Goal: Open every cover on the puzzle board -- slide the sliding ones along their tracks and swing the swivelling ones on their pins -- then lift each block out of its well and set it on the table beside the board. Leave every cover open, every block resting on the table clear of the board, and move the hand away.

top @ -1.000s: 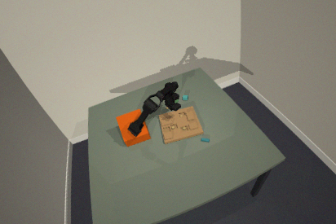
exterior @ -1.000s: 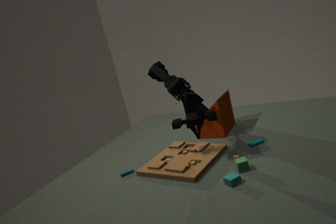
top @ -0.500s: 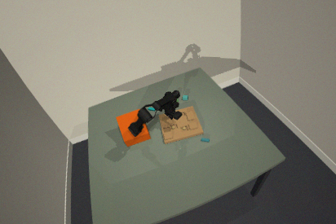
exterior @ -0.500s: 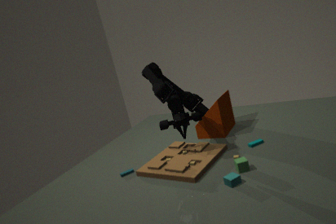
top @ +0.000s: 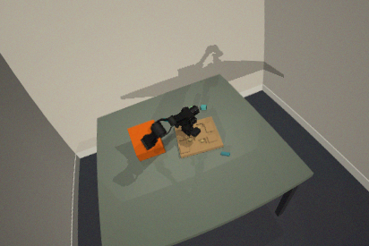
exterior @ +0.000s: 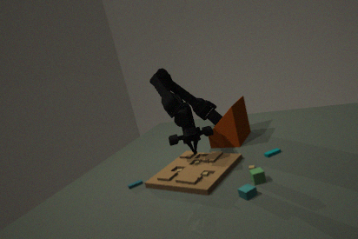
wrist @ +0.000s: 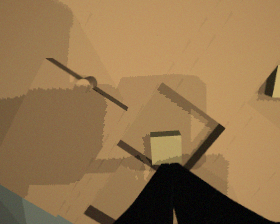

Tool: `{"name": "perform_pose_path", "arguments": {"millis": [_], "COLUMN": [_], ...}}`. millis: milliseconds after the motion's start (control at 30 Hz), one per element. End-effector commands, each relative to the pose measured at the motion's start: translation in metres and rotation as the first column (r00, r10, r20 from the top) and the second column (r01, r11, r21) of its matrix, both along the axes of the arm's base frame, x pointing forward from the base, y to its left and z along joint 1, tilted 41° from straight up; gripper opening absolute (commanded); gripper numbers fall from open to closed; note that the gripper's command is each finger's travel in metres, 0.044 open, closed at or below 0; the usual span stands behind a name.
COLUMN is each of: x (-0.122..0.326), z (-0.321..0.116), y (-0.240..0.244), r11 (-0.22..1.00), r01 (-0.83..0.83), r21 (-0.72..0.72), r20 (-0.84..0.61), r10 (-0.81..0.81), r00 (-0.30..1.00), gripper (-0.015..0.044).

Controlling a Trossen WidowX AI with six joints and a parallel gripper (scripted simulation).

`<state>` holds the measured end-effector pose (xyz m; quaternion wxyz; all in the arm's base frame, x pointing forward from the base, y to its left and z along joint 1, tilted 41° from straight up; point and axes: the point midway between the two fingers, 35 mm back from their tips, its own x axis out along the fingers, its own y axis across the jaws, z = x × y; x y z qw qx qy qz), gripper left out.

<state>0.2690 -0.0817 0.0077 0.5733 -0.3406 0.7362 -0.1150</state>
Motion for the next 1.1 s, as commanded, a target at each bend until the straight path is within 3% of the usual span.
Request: {"name": "perform_pose_path", "arguments": {"millis": [0, 1067], "x": [-0.006, -0.004], "z": [-0.012, -0.026], "y": [-0.011, -0.026], "r11": [1.000, 1.000], "r01": [-0.004, -0.004], "r21": [-0.007, -0.008], "r20": [-0.013, -0.013], "r10": [0.004, 0.004], "r00": [1.000, 1.000], "gripper": [0.0000, 0.0000]}}
